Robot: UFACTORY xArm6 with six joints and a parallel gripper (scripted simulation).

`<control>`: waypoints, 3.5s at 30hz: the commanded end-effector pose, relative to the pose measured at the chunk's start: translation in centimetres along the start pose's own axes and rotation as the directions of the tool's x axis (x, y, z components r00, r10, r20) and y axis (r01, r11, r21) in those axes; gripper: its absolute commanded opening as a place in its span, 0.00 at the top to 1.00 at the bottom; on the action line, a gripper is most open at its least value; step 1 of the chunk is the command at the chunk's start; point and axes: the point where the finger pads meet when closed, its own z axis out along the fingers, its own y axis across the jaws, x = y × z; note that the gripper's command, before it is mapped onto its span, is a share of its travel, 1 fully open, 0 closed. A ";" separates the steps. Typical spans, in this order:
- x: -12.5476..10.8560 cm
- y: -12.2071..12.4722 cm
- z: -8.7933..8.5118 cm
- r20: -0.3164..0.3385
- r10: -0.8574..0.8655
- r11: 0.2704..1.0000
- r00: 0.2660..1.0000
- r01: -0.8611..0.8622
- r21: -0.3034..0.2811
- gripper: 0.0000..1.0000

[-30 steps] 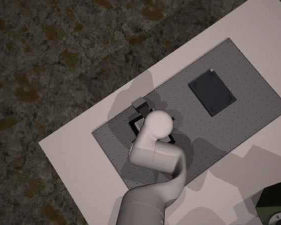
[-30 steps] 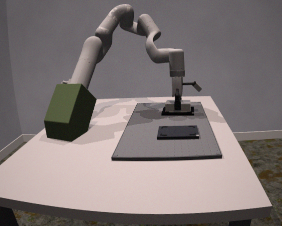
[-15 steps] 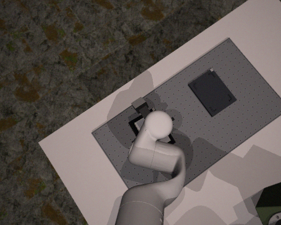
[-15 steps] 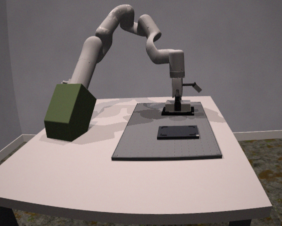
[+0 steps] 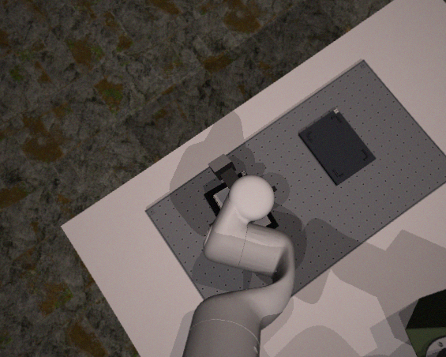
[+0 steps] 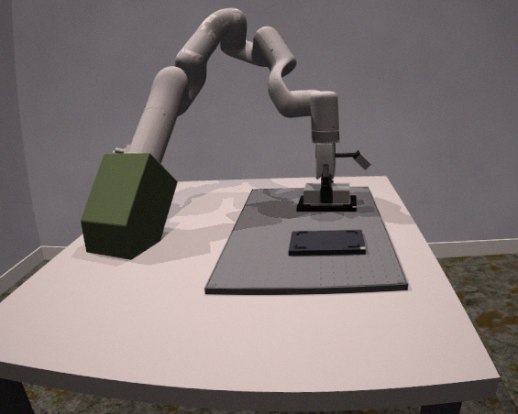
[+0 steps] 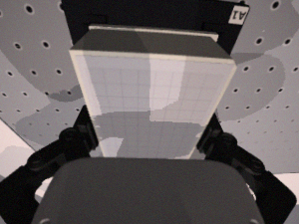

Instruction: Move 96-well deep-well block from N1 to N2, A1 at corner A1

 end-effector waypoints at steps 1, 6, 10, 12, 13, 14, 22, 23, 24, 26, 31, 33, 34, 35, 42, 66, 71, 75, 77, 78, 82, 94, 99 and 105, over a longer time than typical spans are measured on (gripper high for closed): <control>0.1 0.0 -0.1 -0.003 -0.001 1.000 1.000 0.001 0.000 1.00; 0.1 0.0 -0.1 -0.003 -0.001 1.000 1.000 0.001 0.000 1.00; 0.1 0.0 -0.1 -0.003 -0.001 1.000 1.000 0.001 0.000 1.00; 0.1 0.0 -0.1 -0.003 -0.001 1.000 1.000 0.001 0.000 1.00; 0.1 0.0 -0.1 -0.003 -0.001 1.000 1.000 0.001 0.000 1.00; 0.1 0.0 -0.1 -0.003 -0.001 1.000 1.000 0.001 0.000 1.00; 0.1 0.0 -0.1 -0.003 -0.001 1.000 1.000 0.001 0.000 1.00; 0.1 0.0 -0.1 -0.003 -0.001 1.000 1.000 0.001 0.000 1.00; 0.1 0.0 -0.1 -0.003 -0.001 1.000 1.000 0.001 0.000 1.00; 0.1 0.0 -0.1 -0.003 -0.001 1.000 1.000 0.001 0.000 1.00; 0.1 0.0 -0.1 -0.003 -0.001 1.000 1.000 0.001 0.000 1.00; 0.1 0.0 -0.1 -0.003 -0.001 1.000 1.000 0.001 0.000 1.00; 0.1 0.0 -0.1 -0.003 -0.001 1.000 1.000 0.001 0.000 1.00; 0.1 0.0 -0.1 -0.003 -0.001 1.000 1.000 0.001 0.000 1.00; 0.1 0.0 -0.1 -0.003 -0.001 1.000 1.000 0.001 0.000 1.00; 0.1 0.0 -1.3 -0.003 -0.001 1.000 1.000 0.001 0.000 1.00; 0.1 0.0 -1.7 -0.003 -0.001 1.000 1.000 0.001 0.000 1.00; 0.1 0.0 -1.9 -0.003 -0.001 1.000 1.000 0.001 0.000 1.00; 0.1 0.0 -2.1 -0.003 -0.001 1.000 1.000 0.001 0.000 1.00; 0.1 0.0 -2.1 -0.003 -0.001 1.000 1.000 0.001 0.000 1.00; 0.1 0.0 -2.1 -0.003 -0.001 1.000 1.000 0.001 0.000 1.00; 0.1 0.0 -3.1 -0.003 -0.001 1.000 1.000 0.001 0.000 1.00; 0.1 0.0 -3.6 -0.003 -0.001 1.000 1.000 0.001 0.000 1.00; 0.1 0.0 -4.6 -0.003 -0.001 1.000 1.000 0.001 0.000 1.00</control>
